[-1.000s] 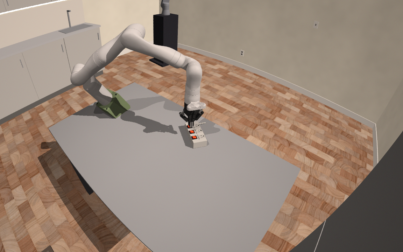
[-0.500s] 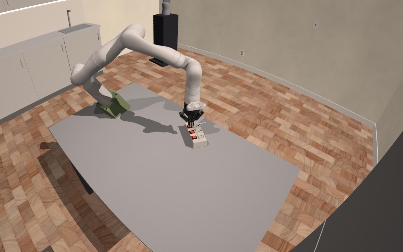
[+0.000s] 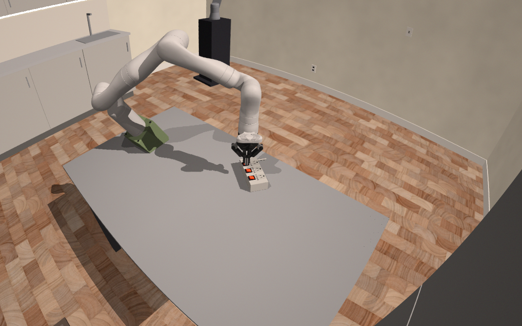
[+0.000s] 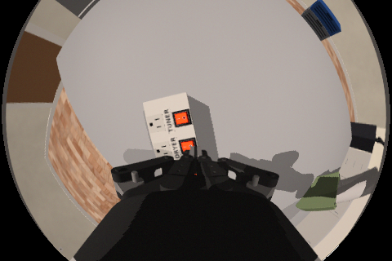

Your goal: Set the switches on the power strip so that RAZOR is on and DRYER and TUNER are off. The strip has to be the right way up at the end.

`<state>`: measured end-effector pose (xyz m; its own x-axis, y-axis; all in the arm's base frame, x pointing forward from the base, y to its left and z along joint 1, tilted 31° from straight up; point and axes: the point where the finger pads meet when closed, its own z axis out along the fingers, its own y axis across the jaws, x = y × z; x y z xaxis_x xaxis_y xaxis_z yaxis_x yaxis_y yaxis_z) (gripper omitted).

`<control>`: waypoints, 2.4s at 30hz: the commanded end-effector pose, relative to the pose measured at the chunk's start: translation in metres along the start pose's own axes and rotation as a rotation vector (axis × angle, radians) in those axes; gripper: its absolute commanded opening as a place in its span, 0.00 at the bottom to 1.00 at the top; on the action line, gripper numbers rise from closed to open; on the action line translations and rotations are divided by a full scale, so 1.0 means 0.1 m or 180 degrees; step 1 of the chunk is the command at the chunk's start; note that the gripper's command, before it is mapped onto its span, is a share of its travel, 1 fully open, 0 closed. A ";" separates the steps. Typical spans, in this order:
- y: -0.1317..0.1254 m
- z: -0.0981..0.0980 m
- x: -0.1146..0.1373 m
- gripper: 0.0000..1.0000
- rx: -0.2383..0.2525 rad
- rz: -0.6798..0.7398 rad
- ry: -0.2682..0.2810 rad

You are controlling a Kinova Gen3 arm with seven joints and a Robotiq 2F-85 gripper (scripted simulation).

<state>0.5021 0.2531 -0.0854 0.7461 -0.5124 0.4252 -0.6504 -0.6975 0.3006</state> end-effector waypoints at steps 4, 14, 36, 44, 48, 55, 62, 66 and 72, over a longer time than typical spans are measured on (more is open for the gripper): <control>0.01 -0.02 -0.01 0.00 -0.0005 0.0544 0.0014; 0.03 -0.04 -0.01 0.00 -0.0016 0.1613 0.0016; 0.01 -0.15 0.00 0.00 0.0035 0.3865 -0.0002; 0.01 -0.16 0.00 0.00 0.0046 0.4121 -0.0010; 0.00 -0.17 0.01 0.00 0.0049 0.4182 -0.0012; 0.00 -0.17 0.01 0.00 0.0050 0.4192 -0.0013; 0.00 -0.17 0.01 0.00 0.0050 0.4192 -0.0013; 0.00 -0.17 0.01 0.00 0.0050 0.4192 -0.0013; 0.00 -0.17 0.01 0.00 0.0050 0.4192 -0.0013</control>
<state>0.4995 0.2597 -0.0716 -0.4408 -0.8085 0.3898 -0.8842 0.3166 -0.3433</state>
